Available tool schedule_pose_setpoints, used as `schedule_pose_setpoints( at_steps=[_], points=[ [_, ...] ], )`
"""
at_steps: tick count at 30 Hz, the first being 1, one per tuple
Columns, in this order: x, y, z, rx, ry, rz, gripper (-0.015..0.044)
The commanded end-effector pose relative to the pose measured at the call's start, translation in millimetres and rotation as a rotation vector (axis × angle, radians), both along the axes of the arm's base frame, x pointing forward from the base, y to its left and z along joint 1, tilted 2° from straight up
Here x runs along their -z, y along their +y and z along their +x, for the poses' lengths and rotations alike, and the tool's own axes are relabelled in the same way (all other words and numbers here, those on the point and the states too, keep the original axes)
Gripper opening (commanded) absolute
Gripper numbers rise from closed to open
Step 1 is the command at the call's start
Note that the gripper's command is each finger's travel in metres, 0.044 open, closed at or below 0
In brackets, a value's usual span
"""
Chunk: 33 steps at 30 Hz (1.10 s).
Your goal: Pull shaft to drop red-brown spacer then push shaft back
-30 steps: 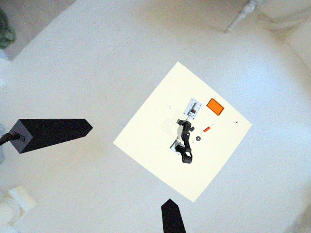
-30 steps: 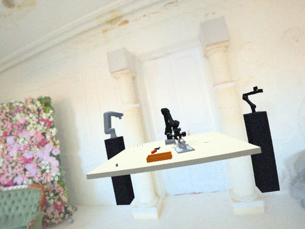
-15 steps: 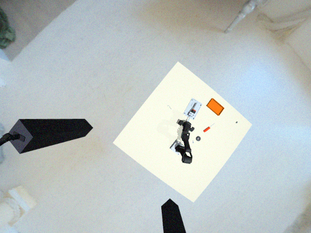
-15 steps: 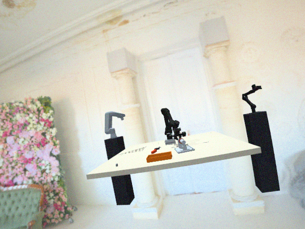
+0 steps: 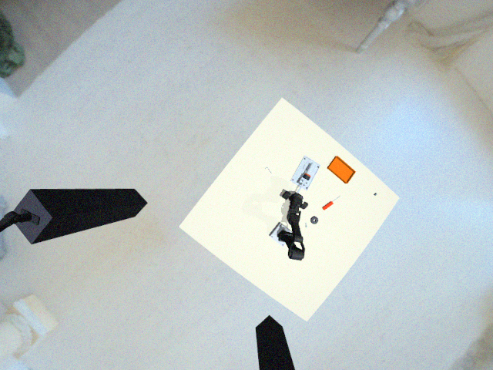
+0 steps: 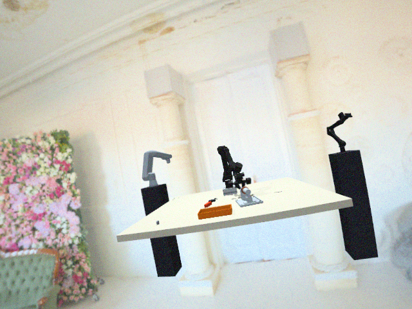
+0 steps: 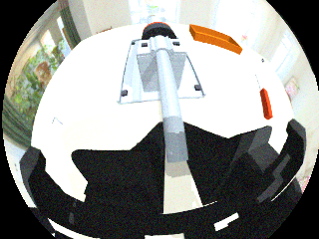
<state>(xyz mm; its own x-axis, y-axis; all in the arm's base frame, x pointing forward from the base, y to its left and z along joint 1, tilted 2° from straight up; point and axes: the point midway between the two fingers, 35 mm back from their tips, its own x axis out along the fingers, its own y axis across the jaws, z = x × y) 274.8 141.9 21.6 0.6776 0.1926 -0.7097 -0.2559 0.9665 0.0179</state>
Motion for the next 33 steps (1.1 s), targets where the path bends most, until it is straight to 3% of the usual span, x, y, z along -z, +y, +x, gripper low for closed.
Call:
schedule_pose_setpoints(
  at_steps=[1,33],
  points=[
    [0.1,-0.3,-0.9,0.002,0.001,0.002,0.0],
    [0.1,-1.2,-4.4,0.002,0.002,0.002,0.0]
  ],
)
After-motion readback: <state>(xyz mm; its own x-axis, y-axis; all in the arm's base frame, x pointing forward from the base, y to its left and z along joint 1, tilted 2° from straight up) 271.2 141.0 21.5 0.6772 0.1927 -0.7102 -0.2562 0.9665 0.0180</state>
